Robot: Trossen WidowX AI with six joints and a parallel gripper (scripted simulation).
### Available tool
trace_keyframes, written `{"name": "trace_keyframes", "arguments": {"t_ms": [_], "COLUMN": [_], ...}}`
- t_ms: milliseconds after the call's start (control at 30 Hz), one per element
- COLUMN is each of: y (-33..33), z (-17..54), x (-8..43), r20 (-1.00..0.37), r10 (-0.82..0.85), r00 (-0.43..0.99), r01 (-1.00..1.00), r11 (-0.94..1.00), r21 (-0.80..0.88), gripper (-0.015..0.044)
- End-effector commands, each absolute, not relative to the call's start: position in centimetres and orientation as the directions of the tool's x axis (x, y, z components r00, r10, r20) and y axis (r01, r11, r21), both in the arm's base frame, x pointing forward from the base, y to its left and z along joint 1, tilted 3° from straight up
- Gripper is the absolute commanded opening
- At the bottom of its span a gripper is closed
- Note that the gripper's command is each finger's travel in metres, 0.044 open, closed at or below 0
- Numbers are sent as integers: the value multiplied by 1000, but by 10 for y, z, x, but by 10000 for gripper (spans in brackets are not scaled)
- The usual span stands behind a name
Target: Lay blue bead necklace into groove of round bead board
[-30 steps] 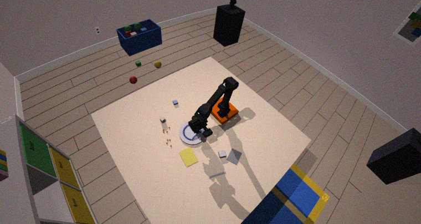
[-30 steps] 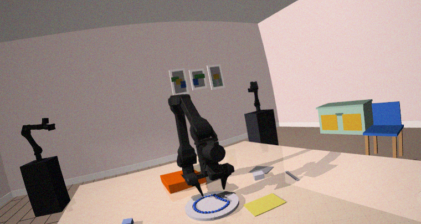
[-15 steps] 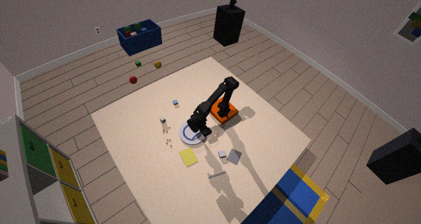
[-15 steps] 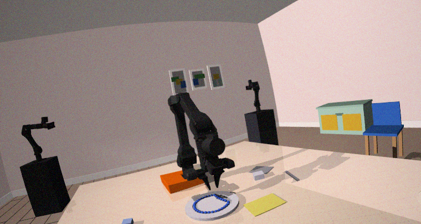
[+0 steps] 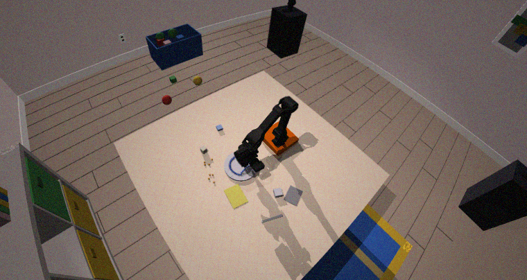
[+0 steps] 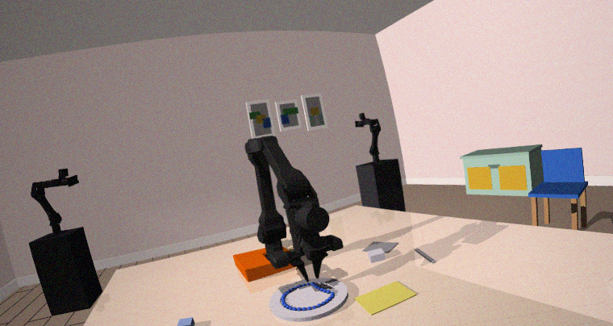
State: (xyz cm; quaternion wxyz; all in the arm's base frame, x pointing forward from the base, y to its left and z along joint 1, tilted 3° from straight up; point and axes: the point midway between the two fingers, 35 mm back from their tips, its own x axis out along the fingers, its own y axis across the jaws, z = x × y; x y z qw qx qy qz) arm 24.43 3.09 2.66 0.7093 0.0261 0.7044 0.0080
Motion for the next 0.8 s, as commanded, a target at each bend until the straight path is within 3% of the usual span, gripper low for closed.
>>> {"name": "trace_keyframes", "arguments": {"t_ms": [0,367,533,767], "y": [31,32,31,31], "z": [18,9,12,12], "x": [242,241,242,242], "r20": [-999,-999,-999,-999], "r10": [48,49,47,47], "r00": [-6,-9,-1,-1], "r01": [25,23,23,23], "r11": [999,999,999,999], "r21": [48,49,47,47], "gripper": [120,120,0,0]}}
